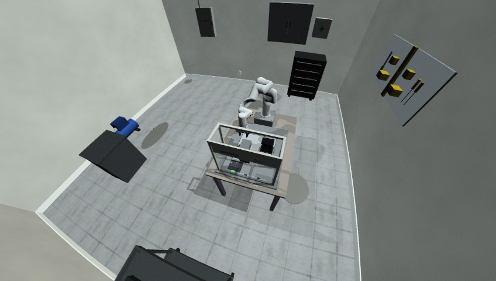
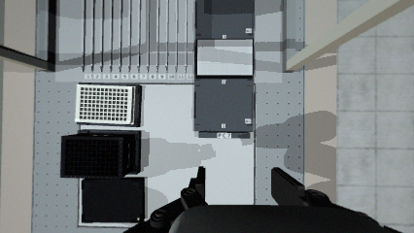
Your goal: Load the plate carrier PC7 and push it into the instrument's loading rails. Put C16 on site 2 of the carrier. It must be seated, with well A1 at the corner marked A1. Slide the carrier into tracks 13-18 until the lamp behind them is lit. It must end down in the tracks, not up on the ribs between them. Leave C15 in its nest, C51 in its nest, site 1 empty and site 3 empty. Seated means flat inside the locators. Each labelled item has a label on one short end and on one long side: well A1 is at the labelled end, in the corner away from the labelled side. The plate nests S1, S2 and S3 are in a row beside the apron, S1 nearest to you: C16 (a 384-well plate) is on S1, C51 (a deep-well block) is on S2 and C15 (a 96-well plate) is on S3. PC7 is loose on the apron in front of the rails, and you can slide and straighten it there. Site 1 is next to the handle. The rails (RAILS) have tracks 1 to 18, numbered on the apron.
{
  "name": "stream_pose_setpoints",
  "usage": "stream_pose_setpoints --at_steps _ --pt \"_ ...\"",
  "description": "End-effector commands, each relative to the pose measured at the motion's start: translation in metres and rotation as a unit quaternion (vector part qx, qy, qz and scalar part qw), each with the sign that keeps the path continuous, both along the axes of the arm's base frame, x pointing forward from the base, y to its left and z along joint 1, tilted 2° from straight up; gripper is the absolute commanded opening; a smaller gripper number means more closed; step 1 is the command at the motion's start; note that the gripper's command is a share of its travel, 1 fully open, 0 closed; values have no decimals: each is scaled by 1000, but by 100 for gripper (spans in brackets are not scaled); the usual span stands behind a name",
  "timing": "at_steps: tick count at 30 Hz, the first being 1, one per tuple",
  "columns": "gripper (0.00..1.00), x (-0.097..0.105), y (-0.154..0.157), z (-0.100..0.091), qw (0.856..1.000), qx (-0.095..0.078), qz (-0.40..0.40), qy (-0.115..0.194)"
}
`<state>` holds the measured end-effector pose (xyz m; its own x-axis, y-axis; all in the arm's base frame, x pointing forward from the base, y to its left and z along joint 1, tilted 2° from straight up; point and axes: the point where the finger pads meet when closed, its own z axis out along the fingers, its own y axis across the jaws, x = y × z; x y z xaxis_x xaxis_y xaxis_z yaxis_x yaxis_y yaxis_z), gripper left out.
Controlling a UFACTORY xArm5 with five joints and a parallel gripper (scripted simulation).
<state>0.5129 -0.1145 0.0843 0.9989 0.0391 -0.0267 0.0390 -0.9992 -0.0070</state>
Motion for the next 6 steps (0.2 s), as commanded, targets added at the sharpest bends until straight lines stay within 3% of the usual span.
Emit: stream_pose_setpoints --at_steps 1,6 --pt "81 1 0 2 1000 0 0 -2" --pt "81 1 0 2 1000 0 0 -2"
